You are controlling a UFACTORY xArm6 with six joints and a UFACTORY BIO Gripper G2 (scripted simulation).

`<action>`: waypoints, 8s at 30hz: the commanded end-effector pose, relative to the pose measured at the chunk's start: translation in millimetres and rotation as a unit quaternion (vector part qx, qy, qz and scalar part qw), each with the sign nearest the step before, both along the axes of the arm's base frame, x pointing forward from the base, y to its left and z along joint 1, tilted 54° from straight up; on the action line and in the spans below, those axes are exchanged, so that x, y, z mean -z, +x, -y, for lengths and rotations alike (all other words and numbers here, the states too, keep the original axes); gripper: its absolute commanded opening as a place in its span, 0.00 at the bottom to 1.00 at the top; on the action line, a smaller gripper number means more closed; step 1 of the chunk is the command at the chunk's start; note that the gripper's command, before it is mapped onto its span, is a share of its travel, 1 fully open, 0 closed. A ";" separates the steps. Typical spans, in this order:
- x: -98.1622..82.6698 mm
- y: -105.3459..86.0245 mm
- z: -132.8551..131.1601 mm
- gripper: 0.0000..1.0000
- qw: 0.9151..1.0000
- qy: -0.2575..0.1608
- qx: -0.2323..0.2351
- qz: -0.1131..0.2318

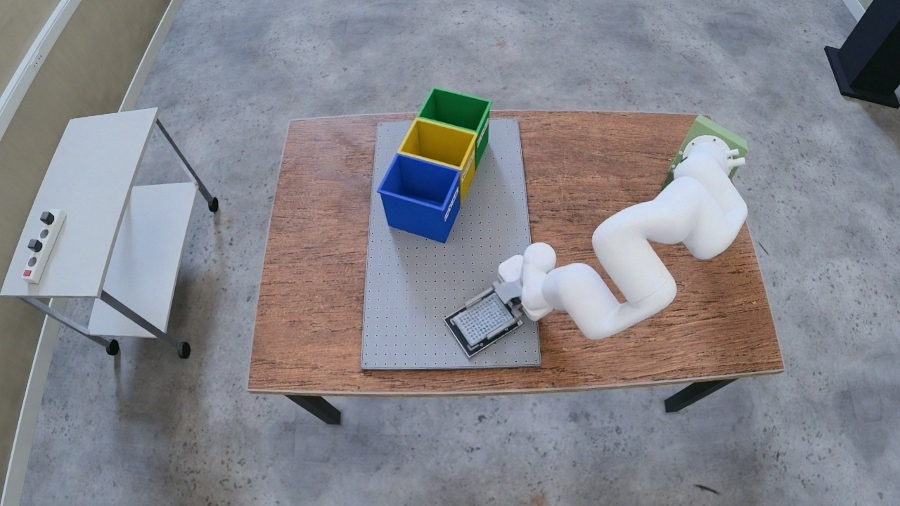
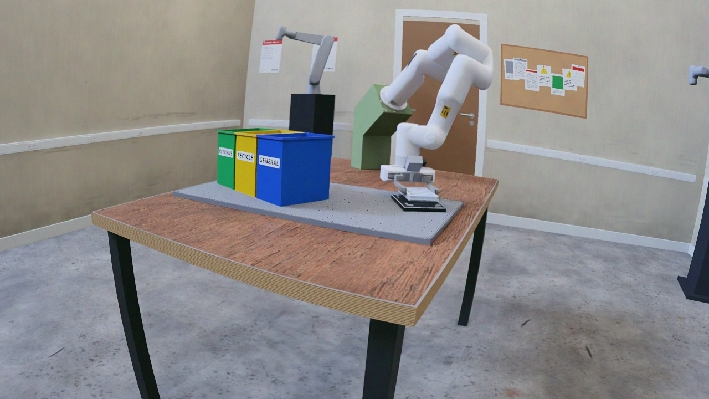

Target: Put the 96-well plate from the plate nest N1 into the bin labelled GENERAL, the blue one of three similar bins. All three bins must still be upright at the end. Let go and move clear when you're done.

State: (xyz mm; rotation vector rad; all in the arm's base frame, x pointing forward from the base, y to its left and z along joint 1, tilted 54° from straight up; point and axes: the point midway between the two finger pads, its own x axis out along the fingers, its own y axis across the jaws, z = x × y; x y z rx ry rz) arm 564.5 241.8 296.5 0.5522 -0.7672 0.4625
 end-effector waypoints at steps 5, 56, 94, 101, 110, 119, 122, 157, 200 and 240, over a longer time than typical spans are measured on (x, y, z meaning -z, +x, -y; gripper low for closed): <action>-4.3 -2.5 3.7 0.00 1.000 0.000 0.001 0.001; -39.9 -33.8 40.9 0.00 1.000 0.000 0.001 0.001; -73.6 -63.1 75.9 0.00 1.000 0.000 0.001 0.001; -78.6 -67.4 81.0 0.00 1.000 0.000 0.001 0.001; -87.5 -75.2 90.3 0.00 1.000 0.000 0.001 0.001; -94.4 -81.2 97.5 0.00 1.000 0.000 0.000 0.001; -97.4 -83.8 100.5 0.00 1.000 0.000 0.000 0.001; -100.3 -82.0 130.6 0.00 0.993 0.060 0.069 -0.071; -51.9 -16.1 227.3 0.00 0.897 0.229 0.263 -0.272; -6.9 44.7 316.6 0.00 0.897 0.229 0.263 -0.272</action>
